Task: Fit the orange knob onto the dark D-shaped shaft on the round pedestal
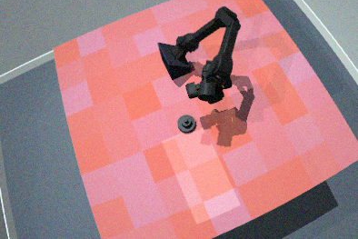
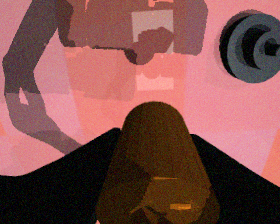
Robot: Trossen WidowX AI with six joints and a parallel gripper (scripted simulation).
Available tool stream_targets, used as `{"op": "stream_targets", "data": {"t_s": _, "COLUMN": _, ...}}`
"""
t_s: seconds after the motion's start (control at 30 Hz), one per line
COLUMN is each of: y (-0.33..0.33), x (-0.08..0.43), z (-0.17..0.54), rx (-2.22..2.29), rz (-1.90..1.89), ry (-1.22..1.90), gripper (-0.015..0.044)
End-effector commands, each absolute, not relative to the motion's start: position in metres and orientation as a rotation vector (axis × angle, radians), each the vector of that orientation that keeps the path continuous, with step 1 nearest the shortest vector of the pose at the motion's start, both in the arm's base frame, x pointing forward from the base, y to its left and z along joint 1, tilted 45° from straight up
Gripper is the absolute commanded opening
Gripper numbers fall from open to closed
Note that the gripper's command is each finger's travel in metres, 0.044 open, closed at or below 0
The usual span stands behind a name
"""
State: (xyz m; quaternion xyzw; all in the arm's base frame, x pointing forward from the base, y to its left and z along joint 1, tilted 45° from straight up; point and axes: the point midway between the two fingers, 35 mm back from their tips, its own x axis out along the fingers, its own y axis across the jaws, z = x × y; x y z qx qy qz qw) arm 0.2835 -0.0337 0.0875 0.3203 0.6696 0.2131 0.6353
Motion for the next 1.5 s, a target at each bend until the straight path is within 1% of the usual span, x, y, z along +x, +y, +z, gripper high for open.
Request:
{"op": "stream_targets", "data": {"t_s": 0.0, "y": -0.044, "x": 0.290, "z": 0.081, "rx": 0.725, "rz": 0.479, "ry": 1.517, "gripper": 0.0000}}
{"op": "stream_targets", "data": {"t_s": 0.77, "y": -0.078, "x": 0.314, "z": 0.022, "rx": 0.722, "rz": 0.480, "ry": 1.515, "gripper": 0.0000}}
{"op": "stream_targets", "data": {"t_s": 1.47, "y": -0.102, "x": 0.324, "z": -0.032, "rx": 0.721, "rz": 0.482, "ry": 1.513, "gripper": 0.0000}}
